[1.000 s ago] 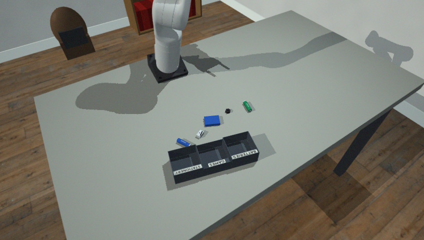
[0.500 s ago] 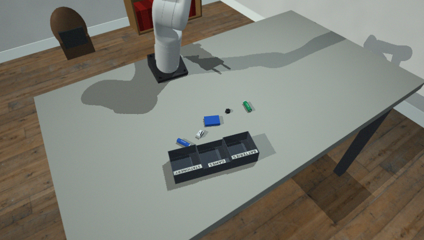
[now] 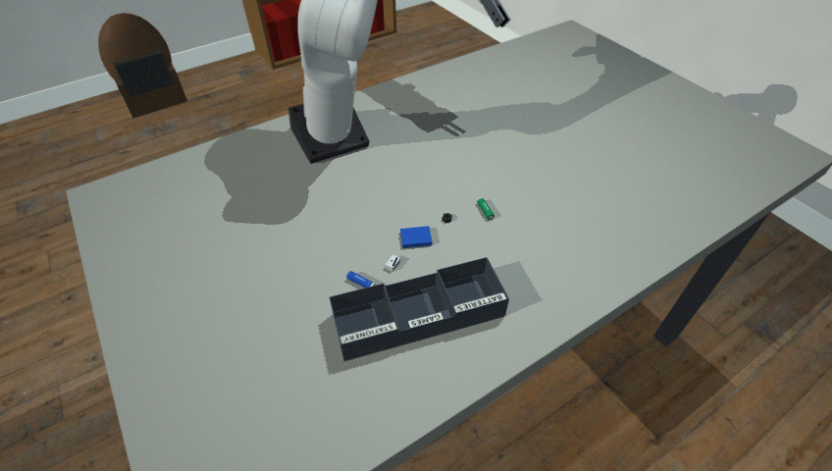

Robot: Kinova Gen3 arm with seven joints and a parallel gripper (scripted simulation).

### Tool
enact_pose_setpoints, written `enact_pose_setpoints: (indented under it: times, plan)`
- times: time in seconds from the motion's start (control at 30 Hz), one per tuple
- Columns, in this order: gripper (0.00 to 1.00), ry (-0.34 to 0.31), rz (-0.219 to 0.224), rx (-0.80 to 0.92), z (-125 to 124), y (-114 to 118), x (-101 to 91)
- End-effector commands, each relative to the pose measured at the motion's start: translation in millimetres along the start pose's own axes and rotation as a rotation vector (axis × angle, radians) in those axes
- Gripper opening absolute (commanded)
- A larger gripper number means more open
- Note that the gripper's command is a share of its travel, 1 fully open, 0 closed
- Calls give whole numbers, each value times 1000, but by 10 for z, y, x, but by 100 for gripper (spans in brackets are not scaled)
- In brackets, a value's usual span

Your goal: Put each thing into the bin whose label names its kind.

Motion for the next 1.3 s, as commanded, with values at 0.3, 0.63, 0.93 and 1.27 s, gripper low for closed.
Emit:
enact_pose_setpoints:
  times: [0.3,0.63,0.93,1.27]
  plan:
    - [31,202,-127,-105,68,-126,536]
    - [31,400,-210,-174,197,-308,960]
    - [31,547,-247,-206,283,-466,1233]
    - [31,784,-268,-224,405,-804,1665]
Point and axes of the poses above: the point where the finger pads meet when closed, its own x axis out along the fingers, its own y axis across the jaws, z = x × y, the point moved 9 cm from there along -x, back along the fingers, and after that the axes turned 3 degrees about x, right-handed, at the moved point
